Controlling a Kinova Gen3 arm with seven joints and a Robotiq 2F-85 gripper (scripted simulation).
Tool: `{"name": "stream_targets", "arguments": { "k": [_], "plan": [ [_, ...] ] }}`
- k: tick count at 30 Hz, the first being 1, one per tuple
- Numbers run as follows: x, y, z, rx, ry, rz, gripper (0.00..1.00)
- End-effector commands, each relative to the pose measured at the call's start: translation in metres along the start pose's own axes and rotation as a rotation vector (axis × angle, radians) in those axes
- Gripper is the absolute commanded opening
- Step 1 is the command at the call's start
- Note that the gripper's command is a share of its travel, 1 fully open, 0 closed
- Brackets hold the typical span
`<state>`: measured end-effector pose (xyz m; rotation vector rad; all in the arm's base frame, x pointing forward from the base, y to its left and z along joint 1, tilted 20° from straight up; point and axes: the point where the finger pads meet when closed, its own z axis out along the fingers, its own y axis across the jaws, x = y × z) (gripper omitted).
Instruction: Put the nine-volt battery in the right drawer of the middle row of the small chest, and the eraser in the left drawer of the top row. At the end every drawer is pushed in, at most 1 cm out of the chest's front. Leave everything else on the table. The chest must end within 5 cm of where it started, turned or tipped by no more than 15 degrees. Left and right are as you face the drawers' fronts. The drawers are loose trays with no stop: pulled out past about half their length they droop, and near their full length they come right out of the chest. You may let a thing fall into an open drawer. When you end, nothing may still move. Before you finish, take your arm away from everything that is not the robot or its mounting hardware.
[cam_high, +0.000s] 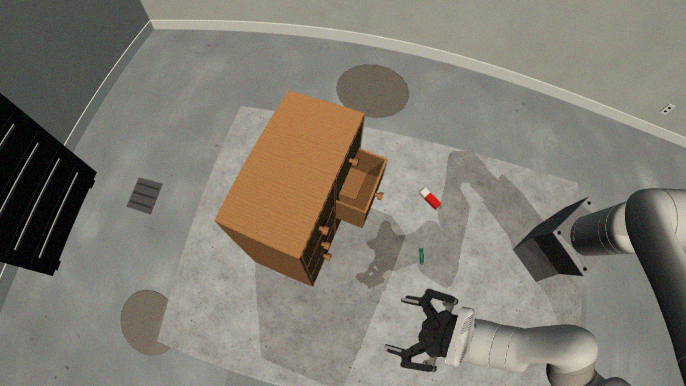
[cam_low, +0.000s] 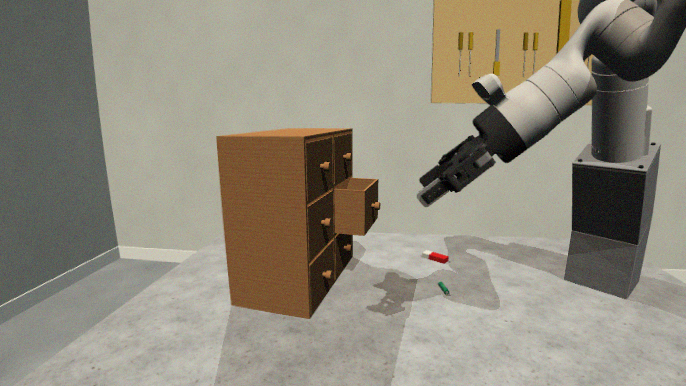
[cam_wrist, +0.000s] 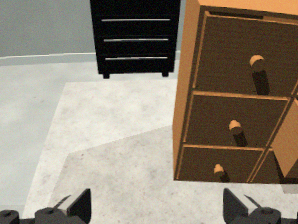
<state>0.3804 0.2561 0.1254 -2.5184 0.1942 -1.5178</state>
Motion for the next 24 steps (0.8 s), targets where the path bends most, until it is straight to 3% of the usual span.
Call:
{"name": "stream_targets", "arguments": {
  "k": [1,3,5,19,24],
  "plan": [
    [0.015,0.001,-0.003,0.001,-0.062,0.065,1.00],
    [0.015,0.001,-0.003,0.000,-0.121,0.067,1.00],
    [0.015,0.001,-0.003,0.000,-0.121,0.067,1.00],
    [0.024,0.001,-0.013,0.013,-0.483,0.065,1.00],
    [0.022,0.001,-0.013,0.013,-0.540,0.066,1.00]
  ]
}}
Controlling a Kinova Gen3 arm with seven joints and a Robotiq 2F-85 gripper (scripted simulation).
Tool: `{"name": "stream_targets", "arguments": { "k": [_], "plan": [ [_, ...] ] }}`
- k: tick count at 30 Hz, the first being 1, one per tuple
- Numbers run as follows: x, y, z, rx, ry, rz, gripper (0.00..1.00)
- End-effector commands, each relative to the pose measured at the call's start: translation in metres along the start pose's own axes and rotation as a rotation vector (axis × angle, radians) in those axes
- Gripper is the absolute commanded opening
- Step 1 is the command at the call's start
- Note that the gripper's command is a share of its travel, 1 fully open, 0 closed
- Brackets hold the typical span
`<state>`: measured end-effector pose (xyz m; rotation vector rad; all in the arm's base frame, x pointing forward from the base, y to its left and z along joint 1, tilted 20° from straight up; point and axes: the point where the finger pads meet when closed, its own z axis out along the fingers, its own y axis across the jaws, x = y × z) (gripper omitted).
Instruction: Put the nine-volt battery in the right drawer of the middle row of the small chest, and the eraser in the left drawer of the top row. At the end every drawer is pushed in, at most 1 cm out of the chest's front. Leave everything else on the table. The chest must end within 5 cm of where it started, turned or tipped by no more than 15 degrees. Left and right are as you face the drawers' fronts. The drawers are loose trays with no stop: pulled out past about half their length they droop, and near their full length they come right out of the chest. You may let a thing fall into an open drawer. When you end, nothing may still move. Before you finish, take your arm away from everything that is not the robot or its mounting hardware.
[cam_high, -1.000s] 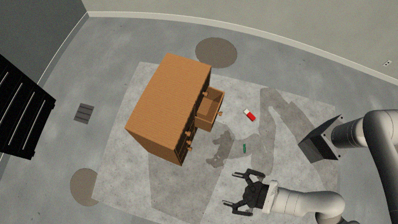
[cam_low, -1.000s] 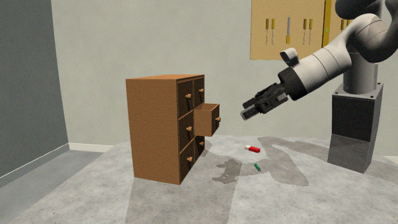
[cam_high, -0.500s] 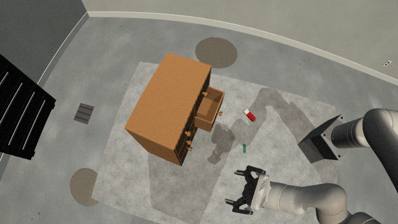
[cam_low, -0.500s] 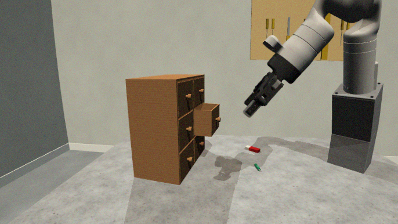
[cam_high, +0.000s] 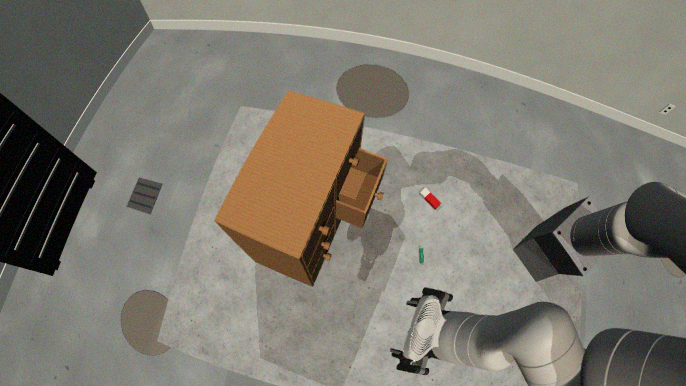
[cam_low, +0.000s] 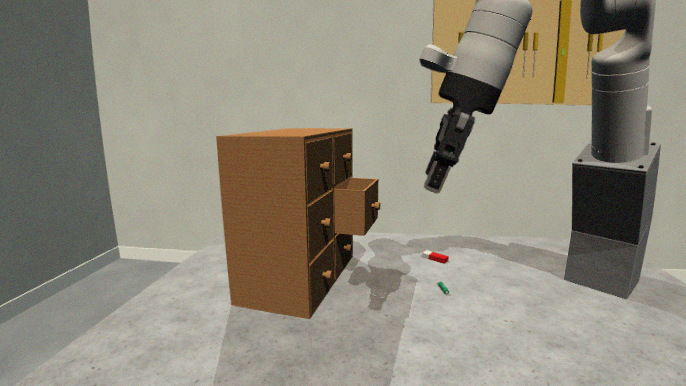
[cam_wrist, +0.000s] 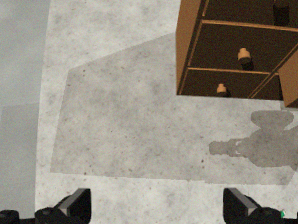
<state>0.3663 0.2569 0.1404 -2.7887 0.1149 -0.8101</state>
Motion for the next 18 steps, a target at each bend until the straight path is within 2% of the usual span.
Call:
{"name": "stream_targets", "arguments": {
  "k": [1,12,18],
  "plan": [
    [0.0175,0.0045,-0.0034,0.018,-0.036,0.054,1.00],
    [0.0209,0.0062,-0.0072,0.015,-0.164,0.050,1.00],
    [0.0221,0.0052,-0.0099,0.021,-0.198,0.050,1.00]
  ]
}}
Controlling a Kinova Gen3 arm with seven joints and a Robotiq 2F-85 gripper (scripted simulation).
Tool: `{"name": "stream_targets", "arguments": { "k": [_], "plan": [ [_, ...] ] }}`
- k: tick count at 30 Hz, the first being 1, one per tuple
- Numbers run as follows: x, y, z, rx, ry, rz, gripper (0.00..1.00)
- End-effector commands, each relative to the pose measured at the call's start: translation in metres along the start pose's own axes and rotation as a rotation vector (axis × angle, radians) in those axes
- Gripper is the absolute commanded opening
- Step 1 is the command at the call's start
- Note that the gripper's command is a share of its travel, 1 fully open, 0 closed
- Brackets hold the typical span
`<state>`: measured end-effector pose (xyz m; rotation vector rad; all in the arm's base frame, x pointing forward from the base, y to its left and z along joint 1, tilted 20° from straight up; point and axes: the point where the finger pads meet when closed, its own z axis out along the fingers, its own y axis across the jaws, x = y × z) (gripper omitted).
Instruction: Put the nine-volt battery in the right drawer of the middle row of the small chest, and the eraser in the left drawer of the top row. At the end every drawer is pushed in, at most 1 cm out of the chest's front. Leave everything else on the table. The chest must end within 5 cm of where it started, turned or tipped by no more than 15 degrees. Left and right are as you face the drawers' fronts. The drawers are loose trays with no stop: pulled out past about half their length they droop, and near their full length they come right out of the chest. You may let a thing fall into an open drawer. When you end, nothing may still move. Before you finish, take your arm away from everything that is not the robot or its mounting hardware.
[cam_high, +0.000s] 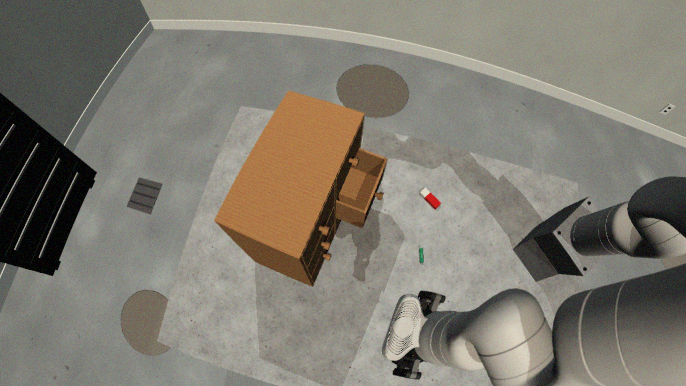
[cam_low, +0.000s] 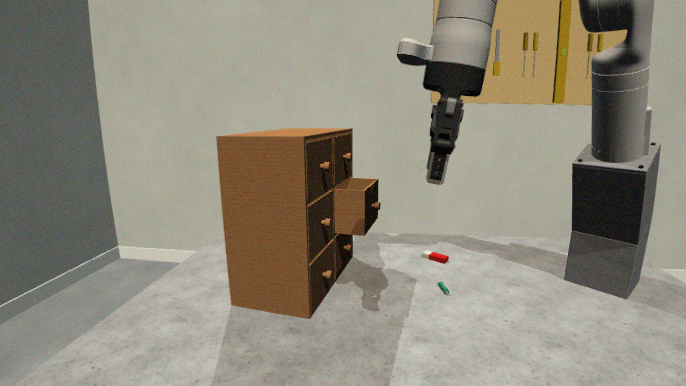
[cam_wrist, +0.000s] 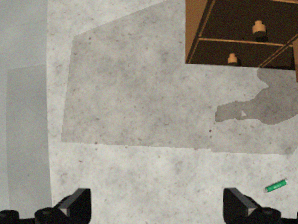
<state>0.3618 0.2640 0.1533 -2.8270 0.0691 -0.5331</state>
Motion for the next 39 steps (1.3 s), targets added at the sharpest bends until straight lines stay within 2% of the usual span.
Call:
{"name": "stream_targets", "arguments": {
  "k": [1,12,23,39],
  "plan": [
    [0.0203,0.0148,-0.0035,0.004,-0.010,0.050,1.00],
    [0.0209,0.0160,-0.0060,0.002,-0.114,0.050,1.00],
    [0.0208,0.0148,-0.0082,0.010,-0.148,0.050,1.00],
    [0.0208,0.0146,-0.0085,0.011,-0.152,0.049,1.00]
  ]
}}
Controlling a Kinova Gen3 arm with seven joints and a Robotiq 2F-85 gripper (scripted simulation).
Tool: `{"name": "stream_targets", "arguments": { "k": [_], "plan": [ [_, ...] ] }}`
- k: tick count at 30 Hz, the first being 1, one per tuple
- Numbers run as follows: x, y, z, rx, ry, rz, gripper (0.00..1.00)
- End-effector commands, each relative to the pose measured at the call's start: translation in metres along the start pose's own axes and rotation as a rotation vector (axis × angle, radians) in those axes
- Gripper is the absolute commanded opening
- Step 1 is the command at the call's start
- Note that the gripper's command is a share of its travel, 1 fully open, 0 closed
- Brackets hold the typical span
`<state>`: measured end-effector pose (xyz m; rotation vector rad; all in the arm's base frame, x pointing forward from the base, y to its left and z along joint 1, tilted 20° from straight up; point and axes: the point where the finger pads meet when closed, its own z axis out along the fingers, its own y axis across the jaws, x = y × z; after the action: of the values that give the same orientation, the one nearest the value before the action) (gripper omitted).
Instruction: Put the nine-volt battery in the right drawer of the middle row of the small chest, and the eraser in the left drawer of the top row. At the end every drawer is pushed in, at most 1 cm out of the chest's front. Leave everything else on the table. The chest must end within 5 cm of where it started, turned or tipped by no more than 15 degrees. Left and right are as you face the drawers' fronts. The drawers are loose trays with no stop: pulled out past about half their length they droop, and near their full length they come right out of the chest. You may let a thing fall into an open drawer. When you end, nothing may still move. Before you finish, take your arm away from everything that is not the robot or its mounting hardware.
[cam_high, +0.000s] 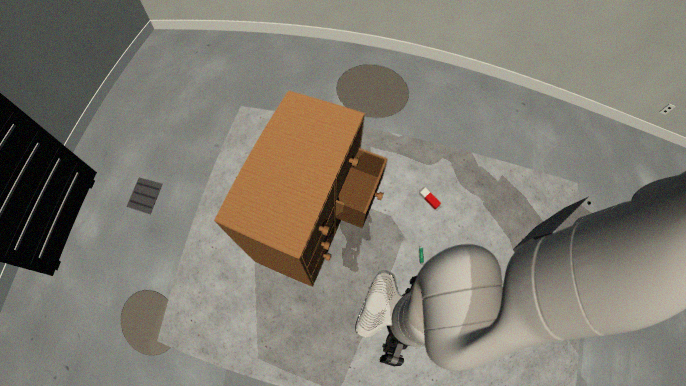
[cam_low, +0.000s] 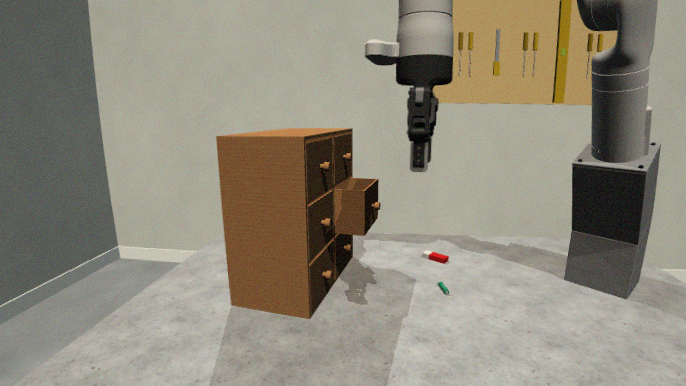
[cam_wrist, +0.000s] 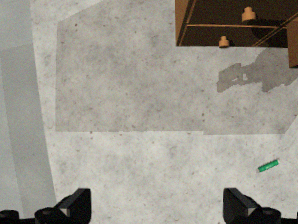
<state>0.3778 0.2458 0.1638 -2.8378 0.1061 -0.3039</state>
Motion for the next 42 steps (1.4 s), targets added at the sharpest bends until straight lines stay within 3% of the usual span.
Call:
{"name": "stream_targets", "arguments": {
  "k": [1,27,42],
  "plan": [
    [0.0004,-0.0002,-0.0005,0.001,0.001,0.000,1.00],
    [-0.0004,-0.0002,-0.0003,0.001,0.000,0.016,1.00],
    [-0.0086,0.0002,0.0021,0.002,-0.010,0.178,1.00]
  ]
}}
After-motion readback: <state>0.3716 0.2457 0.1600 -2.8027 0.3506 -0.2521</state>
